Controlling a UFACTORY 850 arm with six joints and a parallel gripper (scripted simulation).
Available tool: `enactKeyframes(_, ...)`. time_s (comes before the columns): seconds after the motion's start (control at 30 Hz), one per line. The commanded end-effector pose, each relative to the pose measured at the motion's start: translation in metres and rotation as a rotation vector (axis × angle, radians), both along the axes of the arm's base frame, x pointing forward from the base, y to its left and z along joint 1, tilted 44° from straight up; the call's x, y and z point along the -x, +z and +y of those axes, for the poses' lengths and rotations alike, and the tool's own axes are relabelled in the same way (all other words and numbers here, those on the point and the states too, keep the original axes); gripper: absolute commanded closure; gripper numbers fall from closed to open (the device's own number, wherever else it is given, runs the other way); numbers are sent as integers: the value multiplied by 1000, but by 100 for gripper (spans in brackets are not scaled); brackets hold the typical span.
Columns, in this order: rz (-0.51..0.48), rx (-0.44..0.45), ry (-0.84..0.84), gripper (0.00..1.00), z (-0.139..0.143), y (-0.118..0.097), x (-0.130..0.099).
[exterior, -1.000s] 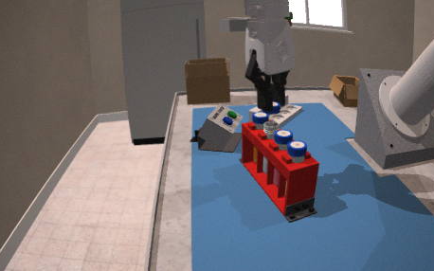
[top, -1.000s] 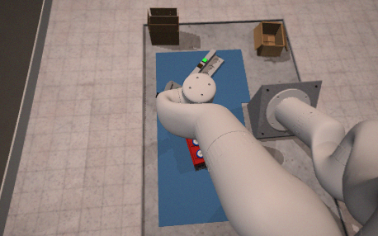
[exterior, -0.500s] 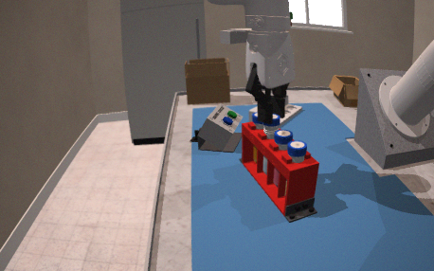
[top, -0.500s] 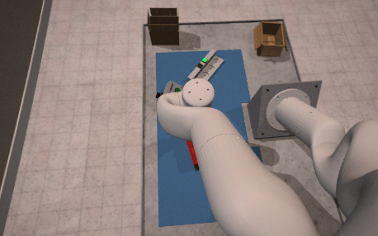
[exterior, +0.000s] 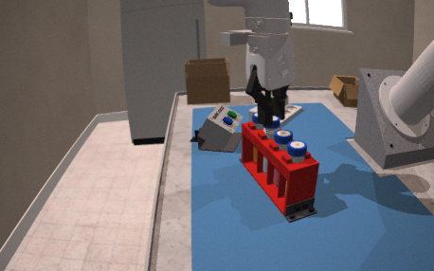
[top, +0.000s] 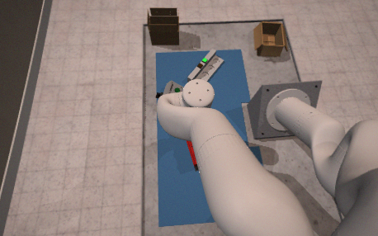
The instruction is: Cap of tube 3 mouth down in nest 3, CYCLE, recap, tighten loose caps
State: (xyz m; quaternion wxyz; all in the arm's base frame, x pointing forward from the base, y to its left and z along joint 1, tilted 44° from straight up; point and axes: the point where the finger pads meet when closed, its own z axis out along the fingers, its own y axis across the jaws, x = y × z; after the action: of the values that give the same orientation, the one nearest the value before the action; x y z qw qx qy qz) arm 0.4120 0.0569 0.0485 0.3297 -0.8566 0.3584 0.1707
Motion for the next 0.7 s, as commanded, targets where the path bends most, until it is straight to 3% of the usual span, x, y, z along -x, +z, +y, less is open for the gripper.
enactKeyframes(0.0,-2,0,-1,100,0,0,-1)
enactKeyframes(0.67,-2,0,-1,100,4,-5,0)
